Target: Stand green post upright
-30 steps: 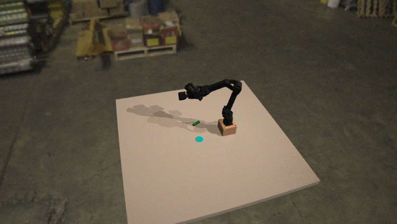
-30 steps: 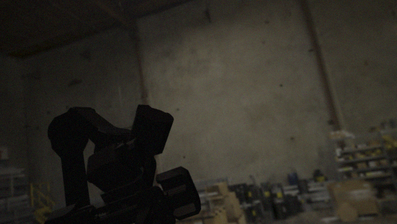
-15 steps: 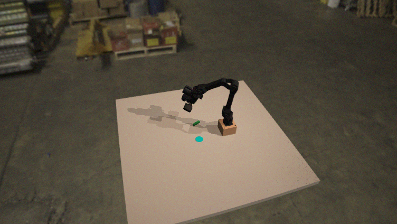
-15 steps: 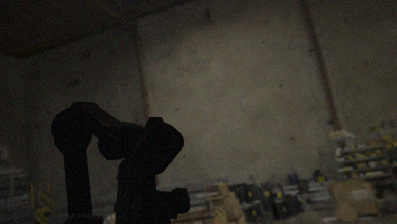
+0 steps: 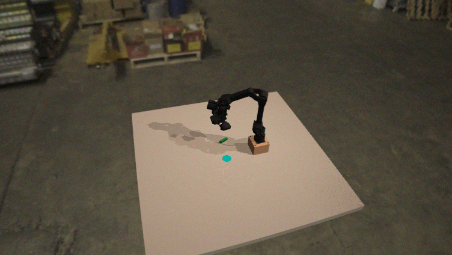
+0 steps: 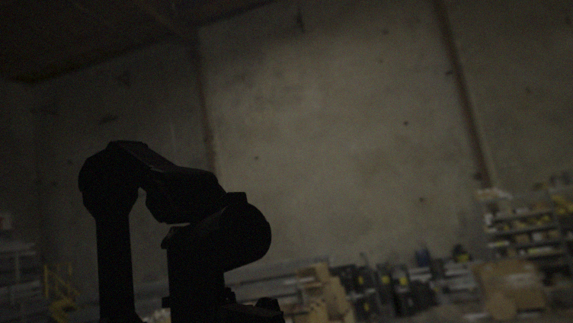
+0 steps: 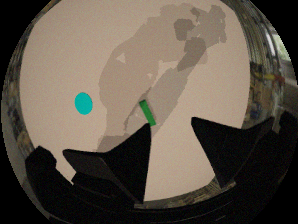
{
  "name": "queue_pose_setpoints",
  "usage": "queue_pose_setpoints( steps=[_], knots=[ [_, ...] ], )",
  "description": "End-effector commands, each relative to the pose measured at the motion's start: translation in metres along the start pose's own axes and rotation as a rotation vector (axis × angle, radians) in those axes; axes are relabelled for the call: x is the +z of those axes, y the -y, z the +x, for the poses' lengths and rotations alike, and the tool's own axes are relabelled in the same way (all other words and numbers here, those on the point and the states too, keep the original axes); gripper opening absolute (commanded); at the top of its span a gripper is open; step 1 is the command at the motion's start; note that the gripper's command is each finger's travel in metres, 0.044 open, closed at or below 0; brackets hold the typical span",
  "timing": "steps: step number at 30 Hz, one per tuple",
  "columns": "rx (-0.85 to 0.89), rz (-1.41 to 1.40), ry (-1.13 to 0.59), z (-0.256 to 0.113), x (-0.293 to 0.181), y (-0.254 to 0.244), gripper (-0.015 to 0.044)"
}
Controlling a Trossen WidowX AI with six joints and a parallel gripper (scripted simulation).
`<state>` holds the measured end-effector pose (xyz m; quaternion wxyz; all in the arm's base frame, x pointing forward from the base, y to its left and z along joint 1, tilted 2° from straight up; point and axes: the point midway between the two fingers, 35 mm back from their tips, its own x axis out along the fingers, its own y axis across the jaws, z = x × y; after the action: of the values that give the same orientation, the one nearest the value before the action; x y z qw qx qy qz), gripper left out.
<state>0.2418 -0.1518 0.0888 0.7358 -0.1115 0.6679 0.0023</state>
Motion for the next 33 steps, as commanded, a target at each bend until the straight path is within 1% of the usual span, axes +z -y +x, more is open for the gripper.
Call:
queue_pose_setpoints(
  steps=[1, 12, 14, 17, 20, 22, 29, 33],
  knots=[
    [0.167, -0.253, -0.004, -0.004, -0.002, -0.018, 0.0233],
    [0.167, -0.253, -0.004, -0.001, -0.002, -0.018, 0.0233],
    [0.167, -0.253, -0.003, 0.022, 0.001, -0.019, 0.0233],
    [0.168, -0.253, -0.003, 0.074, 0.001, -0.027, 0.0233],
    [0.168, -0.253, -0.004, 0.105, -0.004, -0.036, 0.0233],
    [0.168, -0.253, -0.004, 0.113, -0.006, -0.038, 0.0233],
    [0.168, -0.253, -0.004, 0.113, -0.006, -0.038, 0.0233],
    [0.168, -0.253, -0.004, 0.113, -0.006, -0.038, 0.0128]
  ],
)
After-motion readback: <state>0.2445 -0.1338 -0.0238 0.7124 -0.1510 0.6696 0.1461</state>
